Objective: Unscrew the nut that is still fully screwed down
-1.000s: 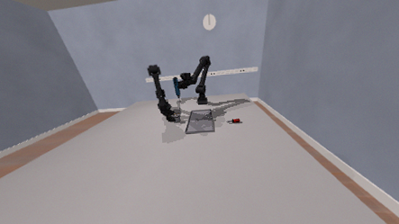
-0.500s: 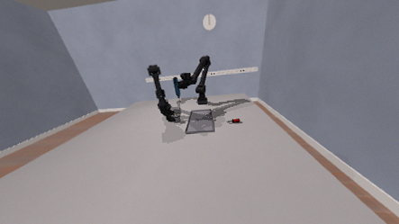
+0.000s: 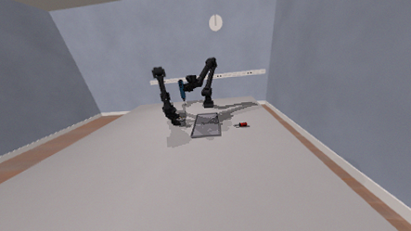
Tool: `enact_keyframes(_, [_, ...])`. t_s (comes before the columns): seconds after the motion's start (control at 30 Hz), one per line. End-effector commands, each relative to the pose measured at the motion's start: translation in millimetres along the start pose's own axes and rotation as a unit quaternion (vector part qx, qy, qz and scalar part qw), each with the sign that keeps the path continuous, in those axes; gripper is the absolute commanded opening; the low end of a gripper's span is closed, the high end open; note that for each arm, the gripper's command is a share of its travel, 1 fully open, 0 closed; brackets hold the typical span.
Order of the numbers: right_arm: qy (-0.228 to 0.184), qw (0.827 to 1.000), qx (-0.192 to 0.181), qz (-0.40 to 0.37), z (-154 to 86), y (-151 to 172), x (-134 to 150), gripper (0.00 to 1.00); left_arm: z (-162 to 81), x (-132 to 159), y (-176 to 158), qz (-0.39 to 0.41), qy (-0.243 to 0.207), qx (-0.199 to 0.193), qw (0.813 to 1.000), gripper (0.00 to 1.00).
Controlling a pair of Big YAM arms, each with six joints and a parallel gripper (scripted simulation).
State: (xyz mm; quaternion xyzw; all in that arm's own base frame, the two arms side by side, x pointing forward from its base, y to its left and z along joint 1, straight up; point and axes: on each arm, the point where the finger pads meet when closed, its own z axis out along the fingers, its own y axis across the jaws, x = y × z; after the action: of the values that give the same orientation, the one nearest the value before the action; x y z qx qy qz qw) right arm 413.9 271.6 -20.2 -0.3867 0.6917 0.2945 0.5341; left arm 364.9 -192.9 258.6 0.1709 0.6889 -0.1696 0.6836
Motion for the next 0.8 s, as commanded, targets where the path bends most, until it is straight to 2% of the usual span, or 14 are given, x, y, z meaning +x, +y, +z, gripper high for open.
enact_keyframes(0.0, [-0.006,1.000,0.001,-0.002,3,-3,-5,0.59,18,-72,5,-0.005,-0.076,-0.004,0.997,0.42])
enact_keyframes(0.5, [-0.006,1.000,0.001,-0.002,3,-3,-5,0.59,19,-74,5,-0.005,-0.077,-0.004,0.997,0.42])
enact_keyframes(0.77, [-0.006,1.000,0.001,-0.002,3,-3,-5,0.59,31,-69,5,-0.005,-0.072,-0.004,0.997,0.42])
